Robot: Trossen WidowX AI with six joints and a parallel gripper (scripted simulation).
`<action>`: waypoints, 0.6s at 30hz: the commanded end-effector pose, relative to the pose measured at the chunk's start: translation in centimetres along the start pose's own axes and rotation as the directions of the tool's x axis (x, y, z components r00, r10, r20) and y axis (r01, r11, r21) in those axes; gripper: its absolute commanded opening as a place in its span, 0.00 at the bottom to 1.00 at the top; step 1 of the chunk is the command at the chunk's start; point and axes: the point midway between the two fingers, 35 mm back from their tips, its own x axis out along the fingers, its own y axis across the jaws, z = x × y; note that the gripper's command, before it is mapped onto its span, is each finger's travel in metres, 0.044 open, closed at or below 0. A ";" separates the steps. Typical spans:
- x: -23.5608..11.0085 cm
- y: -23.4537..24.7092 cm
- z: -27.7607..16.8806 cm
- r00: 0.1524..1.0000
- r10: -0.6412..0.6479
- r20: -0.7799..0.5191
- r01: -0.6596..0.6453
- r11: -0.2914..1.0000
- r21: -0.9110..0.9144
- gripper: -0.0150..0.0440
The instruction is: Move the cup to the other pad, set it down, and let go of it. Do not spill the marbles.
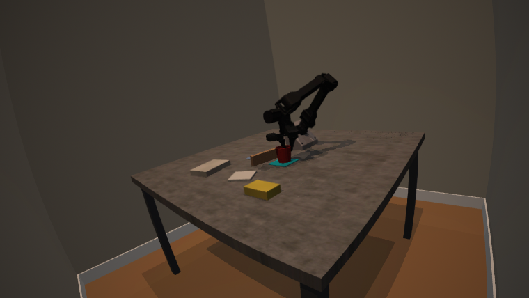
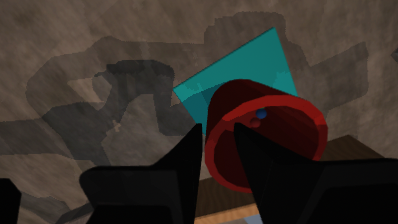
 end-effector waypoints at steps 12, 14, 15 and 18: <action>-1.8 -0.1 0.0 1.000 -0.001 -0.001 0.001 1.000 -0.001 0.47; -2.0 -0.1 0.0 1.000 -0.001 -0.001 0.001 1.000 -0.001 0.47; -2.2 -0.1 -0.1 1.000 -0.001 0.000 0.001 1.000 -0.001 0.47; -2.6 -0.1 -0.1 1.000 -0.001 0.000 0.001 1.000 0.000 0.47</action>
